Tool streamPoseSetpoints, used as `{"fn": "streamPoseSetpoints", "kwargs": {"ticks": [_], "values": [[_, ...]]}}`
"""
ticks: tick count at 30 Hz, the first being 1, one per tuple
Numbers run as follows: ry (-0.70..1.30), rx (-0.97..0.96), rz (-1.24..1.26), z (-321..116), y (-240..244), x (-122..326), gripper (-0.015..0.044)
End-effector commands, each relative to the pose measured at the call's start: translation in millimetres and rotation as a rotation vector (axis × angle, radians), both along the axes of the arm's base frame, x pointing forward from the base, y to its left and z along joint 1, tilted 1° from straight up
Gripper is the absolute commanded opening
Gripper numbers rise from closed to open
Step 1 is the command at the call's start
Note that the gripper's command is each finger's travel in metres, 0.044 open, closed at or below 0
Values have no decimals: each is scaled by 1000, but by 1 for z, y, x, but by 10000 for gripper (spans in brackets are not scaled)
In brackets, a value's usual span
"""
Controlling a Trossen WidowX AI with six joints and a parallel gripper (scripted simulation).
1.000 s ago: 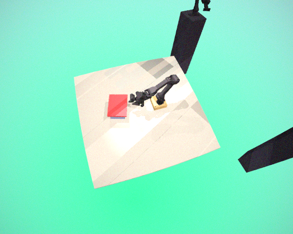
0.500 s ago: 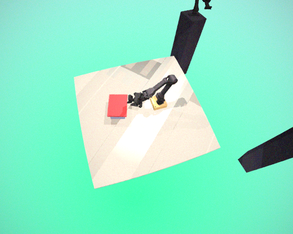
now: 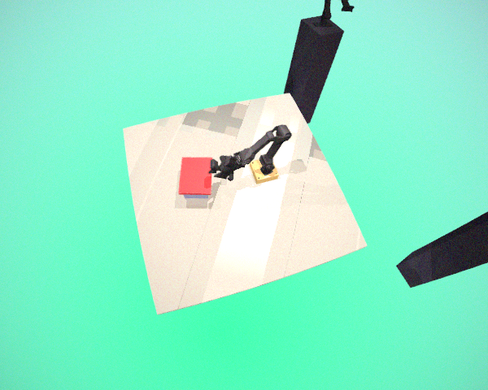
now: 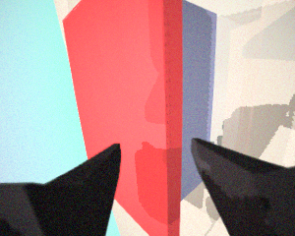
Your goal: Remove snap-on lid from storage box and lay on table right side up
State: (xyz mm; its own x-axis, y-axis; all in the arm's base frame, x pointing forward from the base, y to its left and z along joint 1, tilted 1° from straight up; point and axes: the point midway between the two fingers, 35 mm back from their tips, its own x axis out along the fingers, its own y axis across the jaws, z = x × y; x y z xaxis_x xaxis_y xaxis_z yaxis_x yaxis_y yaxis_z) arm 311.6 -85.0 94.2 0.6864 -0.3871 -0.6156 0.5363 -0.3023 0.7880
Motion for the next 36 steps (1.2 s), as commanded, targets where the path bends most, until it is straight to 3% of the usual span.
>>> {"fn": "streamPoseSetpoints", "kwargs": {"ticks": [1, 13, 32, 36], "values": [[9, 0, 3, -8, -4, 5, 235], [8, -1, 3, -18, -10, 13, 235], [8, -1, 3, -18, -10, 13, 108], [8, -1, 3, -18, -10, 13, 3]]}}
